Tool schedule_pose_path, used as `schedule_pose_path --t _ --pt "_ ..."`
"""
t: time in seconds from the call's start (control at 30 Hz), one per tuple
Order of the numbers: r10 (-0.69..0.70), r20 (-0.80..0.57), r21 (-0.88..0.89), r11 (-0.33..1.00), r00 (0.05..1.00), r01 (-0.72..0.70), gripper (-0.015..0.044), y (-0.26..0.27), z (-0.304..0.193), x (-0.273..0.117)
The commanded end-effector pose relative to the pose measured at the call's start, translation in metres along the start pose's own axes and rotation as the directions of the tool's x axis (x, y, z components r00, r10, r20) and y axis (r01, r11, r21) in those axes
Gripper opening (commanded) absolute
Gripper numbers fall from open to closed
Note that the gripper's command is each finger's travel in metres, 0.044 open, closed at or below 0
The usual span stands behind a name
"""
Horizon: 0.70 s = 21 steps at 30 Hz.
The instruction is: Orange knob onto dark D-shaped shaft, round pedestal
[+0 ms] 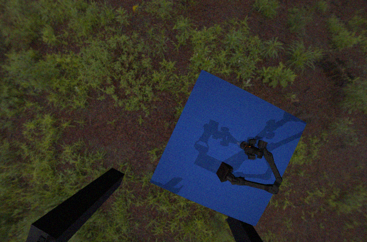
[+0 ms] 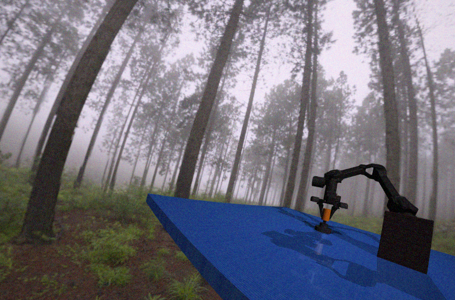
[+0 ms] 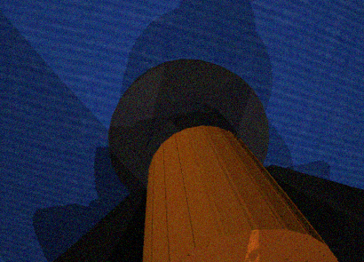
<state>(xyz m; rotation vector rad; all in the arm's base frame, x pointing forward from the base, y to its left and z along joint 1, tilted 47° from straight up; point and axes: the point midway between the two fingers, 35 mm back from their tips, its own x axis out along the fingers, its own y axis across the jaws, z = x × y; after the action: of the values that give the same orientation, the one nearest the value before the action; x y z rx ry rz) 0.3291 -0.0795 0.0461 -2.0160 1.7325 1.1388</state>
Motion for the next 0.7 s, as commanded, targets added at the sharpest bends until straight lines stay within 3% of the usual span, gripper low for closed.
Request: schedule_pose_path --t 0.0,0.47,0.67 --pt "-0.001 -0.002 -0.003 1.0 1.0 0.001 0.0 0.0004 -0.0004 0.0012" --pt "-0.001 -0.001 -0.012 1.0 1.0 0.001 0.0 0.0004 -0.0032 -0.0035" --pt "-0.001 -0.001 -0.2 0.98 1.0 0.001 0.0 -0.0013 -0.0037 -0.0038"
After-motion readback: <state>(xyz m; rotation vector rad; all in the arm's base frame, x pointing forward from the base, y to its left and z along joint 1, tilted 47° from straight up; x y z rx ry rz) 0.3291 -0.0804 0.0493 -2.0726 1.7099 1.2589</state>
